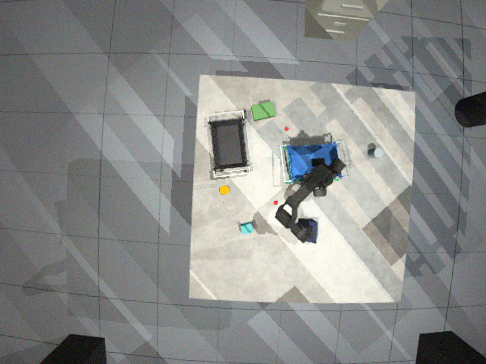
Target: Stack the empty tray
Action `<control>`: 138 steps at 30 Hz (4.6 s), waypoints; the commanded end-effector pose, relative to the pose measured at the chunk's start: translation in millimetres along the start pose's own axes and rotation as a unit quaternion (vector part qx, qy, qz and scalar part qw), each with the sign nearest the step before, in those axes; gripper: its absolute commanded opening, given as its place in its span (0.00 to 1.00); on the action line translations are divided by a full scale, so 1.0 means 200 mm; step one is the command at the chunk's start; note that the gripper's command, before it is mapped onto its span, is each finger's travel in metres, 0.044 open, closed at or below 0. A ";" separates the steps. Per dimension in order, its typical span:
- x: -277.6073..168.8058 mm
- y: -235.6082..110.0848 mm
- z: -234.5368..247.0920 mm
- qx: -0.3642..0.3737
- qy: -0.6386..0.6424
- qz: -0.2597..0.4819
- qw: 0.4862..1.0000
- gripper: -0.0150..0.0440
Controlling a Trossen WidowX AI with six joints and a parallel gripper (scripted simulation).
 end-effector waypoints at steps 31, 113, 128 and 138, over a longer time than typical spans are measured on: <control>0.00 0.02 0.02 0.012 0.005 0.003 1.000 0.25; -0.02 0.06 0.04 0.012 0.005 0.003 1.000 0.25; -0.03 0.10 0.05 0.012 0.005 0.003 1.000 0.25; -0.03 0.10 0.05 0.012 0.005 0.003 1.000 0.25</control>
Point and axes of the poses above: the point midway between the two fingers, 35 mm back from their tips, its own y axis out along the fingers, its own z axis across the jaws, x = y × z, the point moved 2 cm from there along -y, back along the fingers, and after that the axes turned 14 degrees about y, right-handed, at the moved point
